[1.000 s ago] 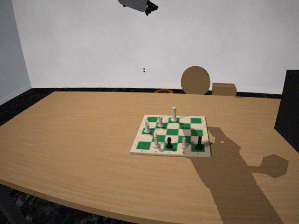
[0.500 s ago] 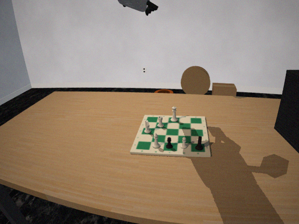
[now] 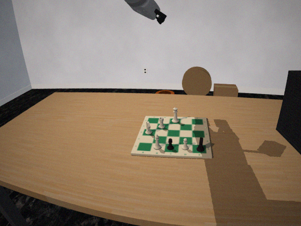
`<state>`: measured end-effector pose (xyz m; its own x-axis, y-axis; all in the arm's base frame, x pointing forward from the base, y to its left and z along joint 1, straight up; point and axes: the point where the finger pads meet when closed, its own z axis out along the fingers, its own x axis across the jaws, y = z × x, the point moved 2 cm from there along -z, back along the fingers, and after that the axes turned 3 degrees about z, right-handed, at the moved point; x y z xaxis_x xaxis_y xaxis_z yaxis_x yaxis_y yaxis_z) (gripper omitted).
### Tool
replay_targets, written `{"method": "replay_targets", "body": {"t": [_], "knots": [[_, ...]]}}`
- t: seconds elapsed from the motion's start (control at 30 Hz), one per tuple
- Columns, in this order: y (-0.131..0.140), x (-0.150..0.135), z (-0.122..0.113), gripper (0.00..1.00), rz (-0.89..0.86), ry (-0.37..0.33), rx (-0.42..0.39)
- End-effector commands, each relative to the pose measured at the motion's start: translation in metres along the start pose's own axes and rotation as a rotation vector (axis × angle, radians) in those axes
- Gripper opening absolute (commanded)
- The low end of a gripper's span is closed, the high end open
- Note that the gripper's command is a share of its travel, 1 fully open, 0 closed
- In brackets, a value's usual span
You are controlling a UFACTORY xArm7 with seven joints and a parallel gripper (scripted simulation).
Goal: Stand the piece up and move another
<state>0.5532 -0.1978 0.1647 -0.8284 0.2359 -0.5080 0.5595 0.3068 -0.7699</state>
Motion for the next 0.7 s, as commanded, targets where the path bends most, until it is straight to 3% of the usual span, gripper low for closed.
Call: {"method": "replay_targets", "body": {"t": [0.0,0.1,0.13,0.17,0.2,0.23,0.27,0.3,0.33,0.37,0.4,0.43,0.57,0.63,0.67], "knots": [[-0.004,0.009,0.019,1.00,0.057,0.091,0.022],[-0.010,0.042,0.056,1.00,0.178,0.297,0.083],[-0.010,0.042,0.056,1.00,0.178,0.297,0.083],[-0.011,0.055,0.068,1.00,0.218,0.364,0.106],[-0.011,0.055,0.068,1.00,0.224,0.375,0.110],[-0.013,0.070,0.079,1.00,0.268,0.450,0.137],[-0.013,0.069,0.079,1.00,0.272,0.457,0.140],[-0.014,0.085,0.090,1.00,0.319,0.537,0.171],[-0.014,0.084,0.090,1.00,0.322,0.542,0.173],[-0.014,0.100,0.099,1.00,0.367,0.620,0.205],[-0.014,0.100,0.099,1.00,0.373,0.631,0.209],[-0.014,0.116,0.107,1.00,0.414,0.702,0.240],[-0.014,0.116,0.107,1.00,0.425,0.722,0.248],[-0.013,0.147,0.120,1.00,0.530,0.910,0.335],[-0.013,0.147,0.120,1.00,0.530,0.910,0.335]]}}
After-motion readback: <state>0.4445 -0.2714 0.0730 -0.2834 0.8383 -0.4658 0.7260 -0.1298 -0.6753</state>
